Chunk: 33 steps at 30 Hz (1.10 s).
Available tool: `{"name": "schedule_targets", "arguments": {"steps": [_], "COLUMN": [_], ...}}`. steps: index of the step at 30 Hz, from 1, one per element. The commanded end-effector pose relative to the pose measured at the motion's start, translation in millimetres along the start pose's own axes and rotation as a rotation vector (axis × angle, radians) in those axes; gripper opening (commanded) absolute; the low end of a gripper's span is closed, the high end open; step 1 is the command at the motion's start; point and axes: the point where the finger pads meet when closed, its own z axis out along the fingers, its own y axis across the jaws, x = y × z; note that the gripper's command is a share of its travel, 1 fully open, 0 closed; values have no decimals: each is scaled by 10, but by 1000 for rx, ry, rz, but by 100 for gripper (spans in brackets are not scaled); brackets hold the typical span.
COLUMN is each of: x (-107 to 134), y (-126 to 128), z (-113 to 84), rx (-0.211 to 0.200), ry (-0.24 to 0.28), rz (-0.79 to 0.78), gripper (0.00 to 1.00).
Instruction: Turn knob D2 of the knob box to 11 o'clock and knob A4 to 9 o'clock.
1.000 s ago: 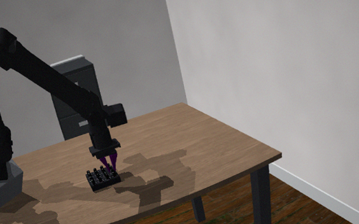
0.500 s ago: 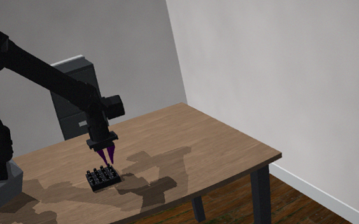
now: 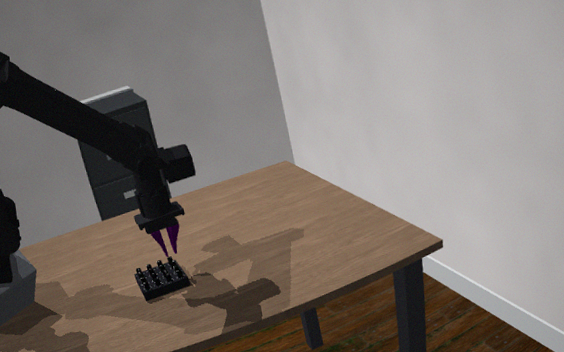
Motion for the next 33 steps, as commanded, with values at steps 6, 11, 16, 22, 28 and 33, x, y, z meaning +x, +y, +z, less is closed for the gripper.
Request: {"name": "schedule_targets", "arguments": {"steps": [6, 11, 16, 22, 28, 33], "x": [34, 50, 53, 59, 64, -1], "y": [-135, -212, -210, -203, -190, -181], "z": [-113, -351, -535, -895, -1284, -1324], "rx": [24, 51, 52, 53, 54, 31], "ry": [-2, -5, -6, -10, -14, -10], "rz": [21, 29, 30, 33, 35, 17], "gripper": [100, 100, 100, 100, 100, 100]}}
